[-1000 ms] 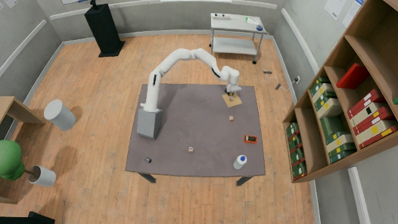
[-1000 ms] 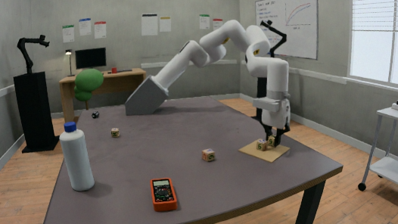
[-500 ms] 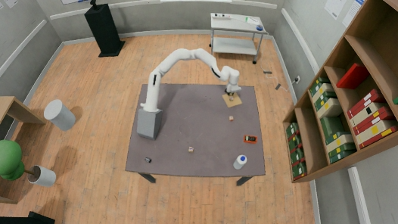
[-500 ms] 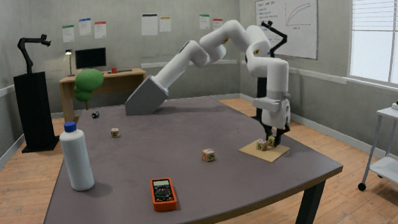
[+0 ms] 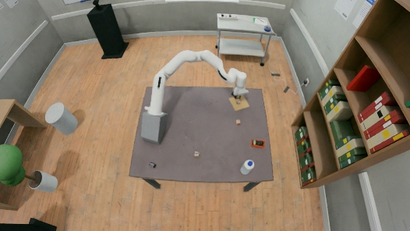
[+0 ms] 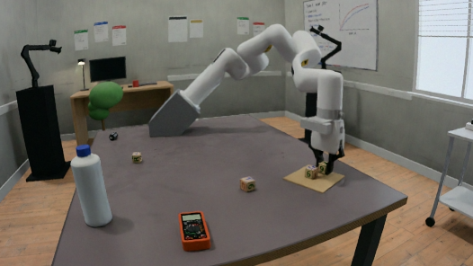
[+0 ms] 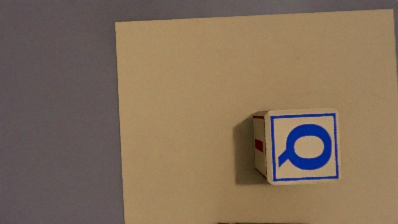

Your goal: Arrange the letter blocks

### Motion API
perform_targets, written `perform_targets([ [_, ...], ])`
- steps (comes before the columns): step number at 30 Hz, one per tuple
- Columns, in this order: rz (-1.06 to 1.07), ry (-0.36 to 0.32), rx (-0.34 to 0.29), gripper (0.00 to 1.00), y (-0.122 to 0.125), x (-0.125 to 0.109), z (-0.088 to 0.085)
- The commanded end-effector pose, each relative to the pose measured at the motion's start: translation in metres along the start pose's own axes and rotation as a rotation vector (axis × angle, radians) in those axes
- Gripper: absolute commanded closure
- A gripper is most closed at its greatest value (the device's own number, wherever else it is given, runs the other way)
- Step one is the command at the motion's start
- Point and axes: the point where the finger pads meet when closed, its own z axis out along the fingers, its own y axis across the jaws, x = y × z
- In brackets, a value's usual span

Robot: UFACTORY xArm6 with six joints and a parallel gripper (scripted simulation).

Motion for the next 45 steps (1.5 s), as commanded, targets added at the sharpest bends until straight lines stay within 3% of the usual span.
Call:
perform_targets([
  [1, -0.001, 0.001, 0.004, 0.72, -0.0014, -0.0001, -0.0011],
  [42, -0.001, 0.001, 0.004, 0.72, -0.0014, -0.0001, -0.0008],
  [45, -0.001, 0.001, 0.004, 0.68, -0.0014, -0.0001, -0.0008],
])
